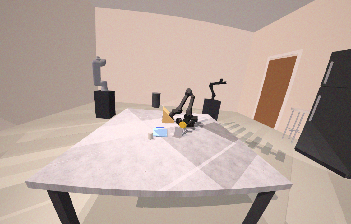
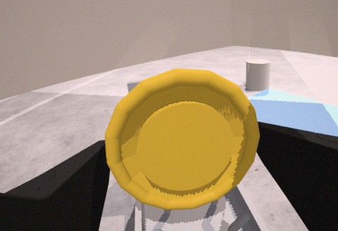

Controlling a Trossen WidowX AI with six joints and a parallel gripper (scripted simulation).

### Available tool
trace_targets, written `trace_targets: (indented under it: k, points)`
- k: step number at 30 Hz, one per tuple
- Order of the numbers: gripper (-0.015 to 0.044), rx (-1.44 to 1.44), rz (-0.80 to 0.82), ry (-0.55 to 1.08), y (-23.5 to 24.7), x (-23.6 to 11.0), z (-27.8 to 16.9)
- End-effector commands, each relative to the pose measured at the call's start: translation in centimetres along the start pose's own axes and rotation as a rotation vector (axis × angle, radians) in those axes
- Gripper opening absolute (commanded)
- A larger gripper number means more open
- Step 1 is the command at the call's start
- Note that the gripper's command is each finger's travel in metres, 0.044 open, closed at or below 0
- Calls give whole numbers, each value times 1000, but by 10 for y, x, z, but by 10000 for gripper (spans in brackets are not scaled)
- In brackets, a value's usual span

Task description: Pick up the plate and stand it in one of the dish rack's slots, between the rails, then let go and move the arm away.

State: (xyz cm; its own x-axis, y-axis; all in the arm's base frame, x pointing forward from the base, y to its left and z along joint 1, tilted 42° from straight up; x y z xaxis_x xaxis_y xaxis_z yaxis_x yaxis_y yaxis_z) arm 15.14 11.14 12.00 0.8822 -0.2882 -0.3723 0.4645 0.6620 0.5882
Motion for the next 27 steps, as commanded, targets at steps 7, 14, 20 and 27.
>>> trace_targets:
  k: [7,14,20,27]
  points:
    - [0,-9,-3,6,-3,2,-15]
    - [0,-11,-4,8,-3,2,-14]
    - [79,-5,-3,7,-2,2,-15]
    - [263,-5,-3,7,-2,2,-15]
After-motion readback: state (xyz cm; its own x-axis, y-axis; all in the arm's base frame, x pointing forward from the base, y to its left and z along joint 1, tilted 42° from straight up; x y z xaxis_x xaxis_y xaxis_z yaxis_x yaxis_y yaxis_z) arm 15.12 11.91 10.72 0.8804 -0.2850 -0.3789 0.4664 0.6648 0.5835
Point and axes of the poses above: the point midway between the two fingers, 35 mm back from their tips, its own x axis out along the fingers, its own y axis across the jaws, z = x × y, the point moved 10 cm from there along -x, back along the fingers, and after that the axes turned 3 degrees about -x, right-handed, at the moved point
